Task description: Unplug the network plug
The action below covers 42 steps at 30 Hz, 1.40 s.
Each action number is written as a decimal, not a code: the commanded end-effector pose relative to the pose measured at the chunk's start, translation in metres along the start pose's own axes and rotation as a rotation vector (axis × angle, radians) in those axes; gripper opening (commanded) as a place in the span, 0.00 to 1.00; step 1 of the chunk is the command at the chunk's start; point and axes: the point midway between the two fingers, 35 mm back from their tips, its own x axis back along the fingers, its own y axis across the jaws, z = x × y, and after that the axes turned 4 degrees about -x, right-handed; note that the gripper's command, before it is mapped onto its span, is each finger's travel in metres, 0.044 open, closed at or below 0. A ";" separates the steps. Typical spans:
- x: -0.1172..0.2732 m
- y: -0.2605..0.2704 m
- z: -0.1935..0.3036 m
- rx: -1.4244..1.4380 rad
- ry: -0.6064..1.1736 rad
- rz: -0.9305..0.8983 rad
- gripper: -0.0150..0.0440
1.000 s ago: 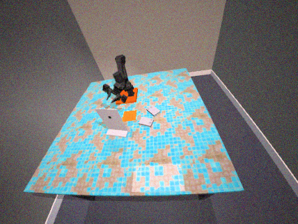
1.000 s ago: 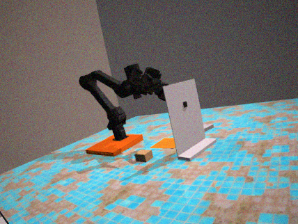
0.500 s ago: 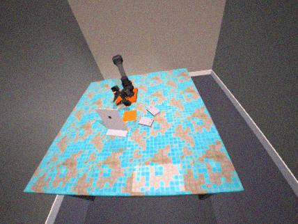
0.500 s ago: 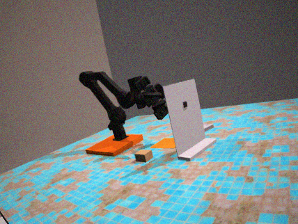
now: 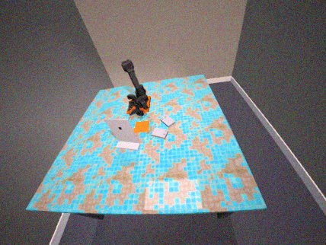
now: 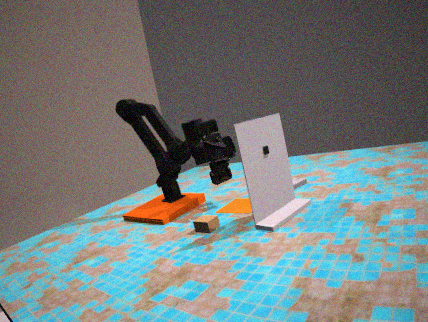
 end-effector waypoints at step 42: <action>-0.082 0.002 -0.022 0.084 -0.027 0.041 0.52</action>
